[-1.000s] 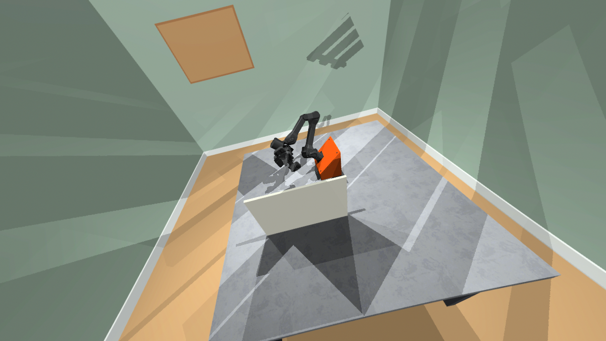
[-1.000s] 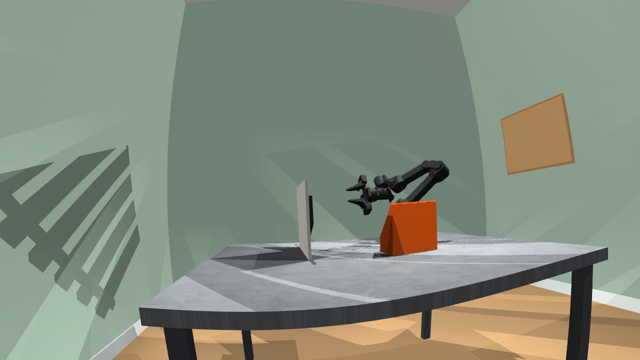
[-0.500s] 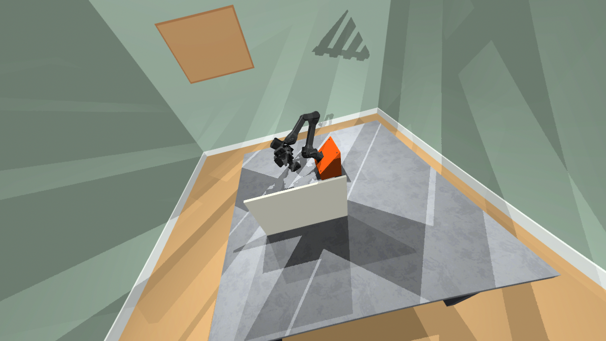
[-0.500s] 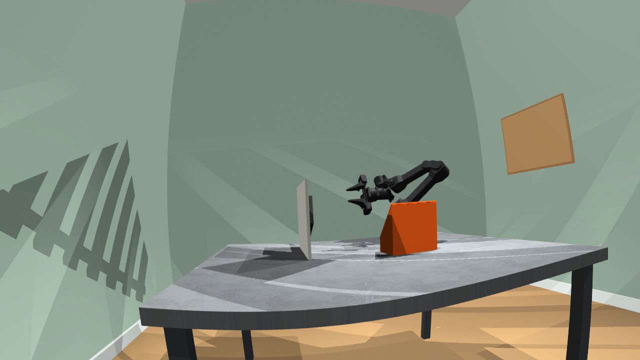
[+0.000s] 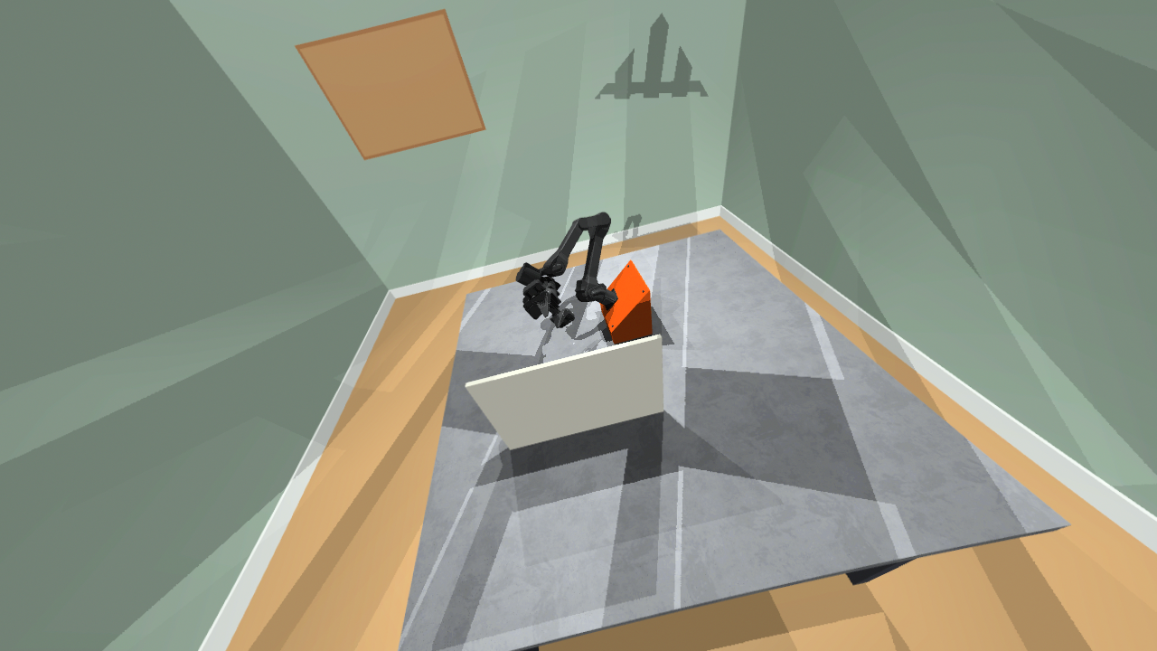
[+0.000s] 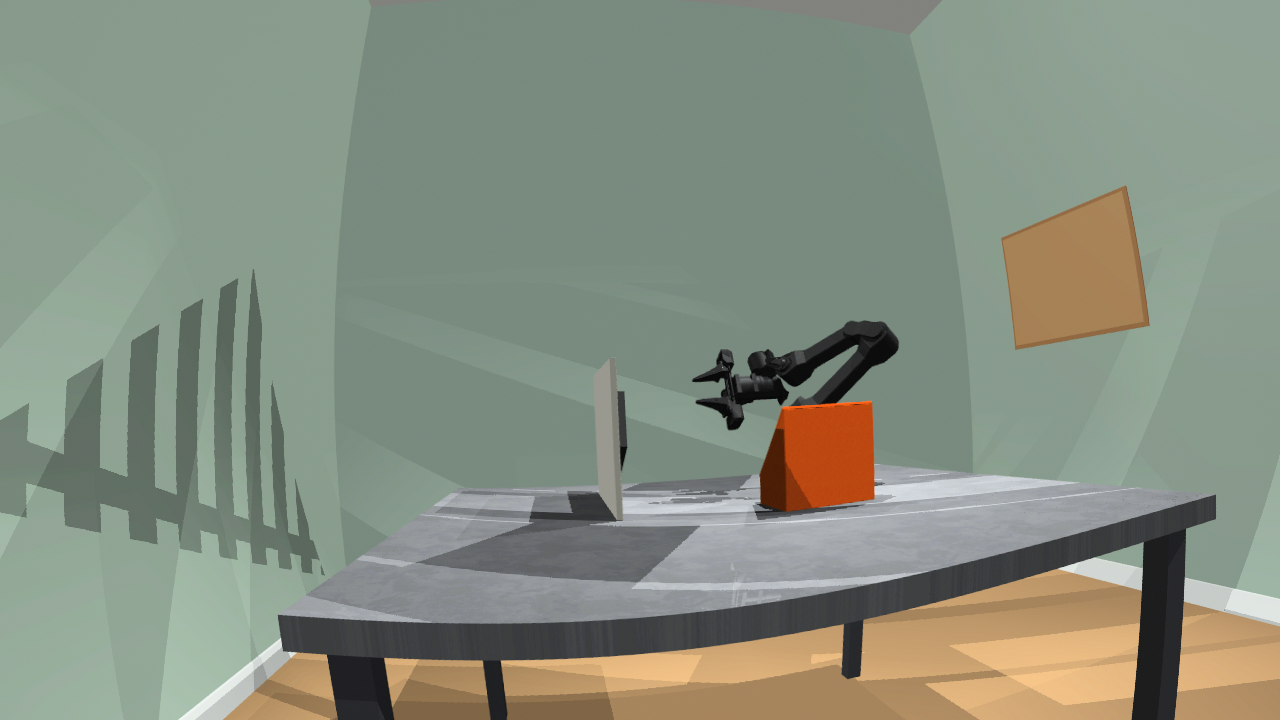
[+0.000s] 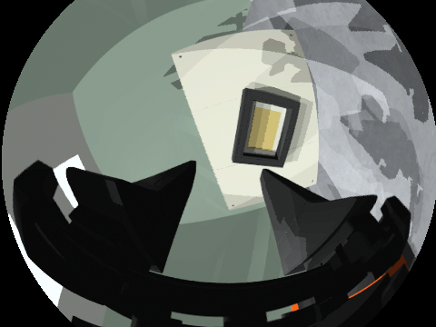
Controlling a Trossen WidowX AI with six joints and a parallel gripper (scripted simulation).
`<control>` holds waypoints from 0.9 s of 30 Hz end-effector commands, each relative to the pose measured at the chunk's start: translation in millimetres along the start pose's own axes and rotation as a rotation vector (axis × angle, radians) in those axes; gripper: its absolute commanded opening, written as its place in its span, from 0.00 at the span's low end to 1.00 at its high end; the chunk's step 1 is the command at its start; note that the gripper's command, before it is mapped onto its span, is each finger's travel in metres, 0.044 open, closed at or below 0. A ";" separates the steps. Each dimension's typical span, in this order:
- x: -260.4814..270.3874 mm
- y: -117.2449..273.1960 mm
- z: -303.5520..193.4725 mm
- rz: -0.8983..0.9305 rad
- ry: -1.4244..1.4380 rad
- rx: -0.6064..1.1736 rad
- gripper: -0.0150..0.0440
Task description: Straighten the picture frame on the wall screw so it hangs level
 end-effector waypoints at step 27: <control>-17.9 -38.0 16.9 0.002 -0.005 0.002 0.69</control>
Point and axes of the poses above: the point midway between the two fingers, 35 mm back from their tips, its own y axis back along the fingers, its own x axis across the jaws, z = x × y, the point moved 5 cm from there along y, back along the fingers, and after that the axes turned 9 degrees about -y, right-handed, at the moved point
